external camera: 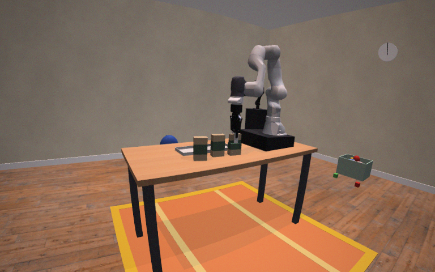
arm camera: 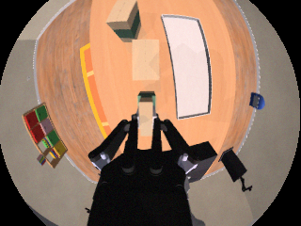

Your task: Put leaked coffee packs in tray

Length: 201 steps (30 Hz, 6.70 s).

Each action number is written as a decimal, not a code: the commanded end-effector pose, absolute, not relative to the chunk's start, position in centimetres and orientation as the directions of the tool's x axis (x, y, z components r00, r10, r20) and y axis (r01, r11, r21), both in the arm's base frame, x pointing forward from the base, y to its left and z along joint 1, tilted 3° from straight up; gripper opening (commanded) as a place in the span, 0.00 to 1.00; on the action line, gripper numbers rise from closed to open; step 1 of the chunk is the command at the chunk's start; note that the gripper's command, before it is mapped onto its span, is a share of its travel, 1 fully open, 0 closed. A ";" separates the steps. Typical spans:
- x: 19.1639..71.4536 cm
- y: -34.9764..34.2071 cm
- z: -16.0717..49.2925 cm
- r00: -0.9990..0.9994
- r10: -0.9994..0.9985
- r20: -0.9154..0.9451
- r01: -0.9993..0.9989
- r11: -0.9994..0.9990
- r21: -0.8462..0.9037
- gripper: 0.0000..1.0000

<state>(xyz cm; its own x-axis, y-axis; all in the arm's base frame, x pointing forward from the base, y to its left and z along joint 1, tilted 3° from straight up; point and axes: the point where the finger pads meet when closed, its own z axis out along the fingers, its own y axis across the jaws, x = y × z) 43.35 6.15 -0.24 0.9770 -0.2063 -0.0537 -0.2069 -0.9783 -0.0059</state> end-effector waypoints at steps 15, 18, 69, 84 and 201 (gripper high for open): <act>43.4 6.1 3.3 0.976 -0.210 -0.056 -0.211 -0.978 -0.005 0.23; 43.5 6.1 4.3 0.976 -0.210 -0.056 -0.211 -0.978 -0.005 0.23; 43.3 -6.6 4.9 0.976 -0.210 -0.056 -0.211 -0.978 -0.005 0.23; 43.2 -11.5 4.8 0.976 -0.210 -0.056 -0.211 -0.978 -0.005 0.23; 42.9 -11.5 0.1 0.976 -0.210 -0.056 -0.211 -0.978 -0.005 0.53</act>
